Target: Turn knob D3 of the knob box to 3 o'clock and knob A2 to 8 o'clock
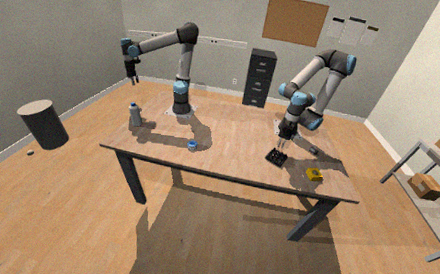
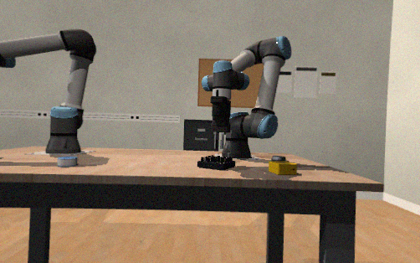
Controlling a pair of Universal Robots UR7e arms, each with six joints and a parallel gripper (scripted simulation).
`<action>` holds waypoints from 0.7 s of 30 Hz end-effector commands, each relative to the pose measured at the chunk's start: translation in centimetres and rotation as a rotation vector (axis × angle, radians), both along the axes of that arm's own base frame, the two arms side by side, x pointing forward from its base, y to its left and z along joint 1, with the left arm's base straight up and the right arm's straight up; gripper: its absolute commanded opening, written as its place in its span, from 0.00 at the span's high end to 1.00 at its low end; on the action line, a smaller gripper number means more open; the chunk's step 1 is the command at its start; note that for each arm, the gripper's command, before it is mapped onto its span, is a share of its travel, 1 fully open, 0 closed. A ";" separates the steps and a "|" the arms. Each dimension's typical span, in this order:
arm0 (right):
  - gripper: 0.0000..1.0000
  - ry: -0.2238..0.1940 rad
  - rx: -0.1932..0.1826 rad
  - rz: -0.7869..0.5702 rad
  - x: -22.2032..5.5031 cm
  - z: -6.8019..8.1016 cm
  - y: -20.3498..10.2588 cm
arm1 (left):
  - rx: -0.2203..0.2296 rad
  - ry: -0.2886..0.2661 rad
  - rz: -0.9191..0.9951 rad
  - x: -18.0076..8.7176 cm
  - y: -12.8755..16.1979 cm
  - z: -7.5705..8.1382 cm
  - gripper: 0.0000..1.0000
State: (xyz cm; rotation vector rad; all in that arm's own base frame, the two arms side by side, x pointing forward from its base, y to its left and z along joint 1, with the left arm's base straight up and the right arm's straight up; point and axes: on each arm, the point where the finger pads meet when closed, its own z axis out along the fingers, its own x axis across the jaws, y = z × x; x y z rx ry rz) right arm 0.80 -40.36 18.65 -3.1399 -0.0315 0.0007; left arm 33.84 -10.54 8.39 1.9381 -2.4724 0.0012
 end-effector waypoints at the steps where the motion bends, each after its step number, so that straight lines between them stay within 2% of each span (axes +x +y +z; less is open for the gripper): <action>1: 0.00 0.000 -0.002 0.000 0.0 0.0 0.0 | 0.000 0.000 0.000 0.0 0.0 0.2 0.54; 2: 0.00 0.000 -0.002 0.000 0.0 0.0 0.0 | 0.000 0.000 0.000 0.0 0.0 0.2 0.54; 3: 0.00 0.000 -0.002 0.000 0.0 0.0 0.0 | 0.000 0.000 0.000 0.0 0.0 0.2 0.00; 9: 0.00 0.000 -0.002 0.000 0.0 0.0 0.0 | 0.000 0.000 0.000 0.2 -0.1 0.5 0.00; 15: 0.00 0.000 -0.002 0.000 0.0 0.0 0.0 | 0.000 0.000 0.000 0.9 -0.4 1.8 0.00; 17: 0.00 0.000 -0.002 0.000 0.0 0.0 0.0 | 0.000 0.000 0.000 0.9 -0.4 1.8 0.00; 21: 0.00 0.000 -0.002 0.000 0.0 0.0 0.0 | 0.000 0.000 0.000 1.7 -0.8 3.2 0.00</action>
